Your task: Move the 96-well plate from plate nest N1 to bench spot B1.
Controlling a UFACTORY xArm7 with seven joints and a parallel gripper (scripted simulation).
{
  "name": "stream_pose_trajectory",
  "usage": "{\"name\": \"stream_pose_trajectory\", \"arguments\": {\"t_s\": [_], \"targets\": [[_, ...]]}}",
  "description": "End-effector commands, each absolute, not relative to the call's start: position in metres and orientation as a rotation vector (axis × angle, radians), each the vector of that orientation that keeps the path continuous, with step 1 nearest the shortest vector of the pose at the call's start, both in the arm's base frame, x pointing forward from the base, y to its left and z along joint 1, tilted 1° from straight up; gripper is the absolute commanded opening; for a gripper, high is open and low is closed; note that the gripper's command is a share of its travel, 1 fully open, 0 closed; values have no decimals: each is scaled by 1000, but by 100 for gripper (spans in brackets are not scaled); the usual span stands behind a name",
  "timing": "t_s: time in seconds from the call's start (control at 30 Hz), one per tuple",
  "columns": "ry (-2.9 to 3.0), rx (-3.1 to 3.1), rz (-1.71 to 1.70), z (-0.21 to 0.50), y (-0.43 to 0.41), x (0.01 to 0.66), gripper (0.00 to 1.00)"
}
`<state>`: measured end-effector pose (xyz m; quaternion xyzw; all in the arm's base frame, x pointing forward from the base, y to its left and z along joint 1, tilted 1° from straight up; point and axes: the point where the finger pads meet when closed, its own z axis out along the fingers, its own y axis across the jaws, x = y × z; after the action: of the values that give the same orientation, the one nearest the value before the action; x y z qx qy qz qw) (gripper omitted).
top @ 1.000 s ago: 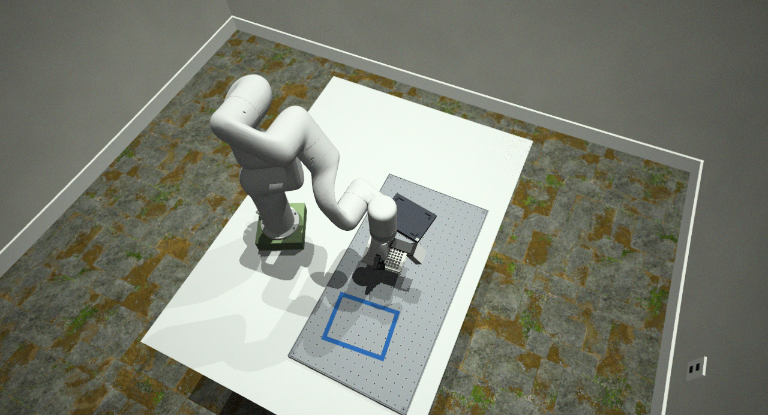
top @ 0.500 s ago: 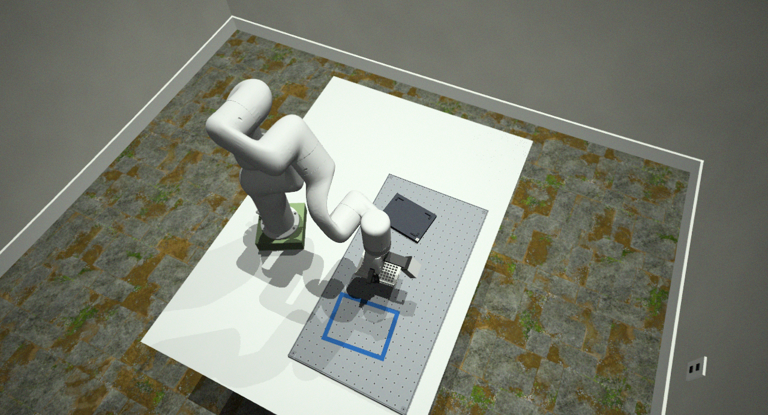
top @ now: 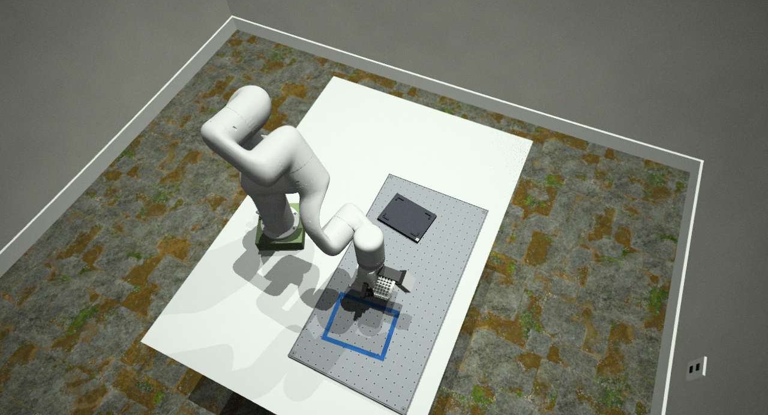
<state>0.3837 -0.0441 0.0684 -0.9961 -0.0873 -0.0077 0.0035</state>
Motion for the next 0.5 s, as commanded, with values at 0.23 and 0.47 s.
{"name": "stream_pose_trajectory", "arguments": {"t_s": [0.23, 0.47], "targets": [[-274, -3124, -28, 68, -79, 390, 0], [-274, -3124, -28, 67, -102, 393, 0]]}}
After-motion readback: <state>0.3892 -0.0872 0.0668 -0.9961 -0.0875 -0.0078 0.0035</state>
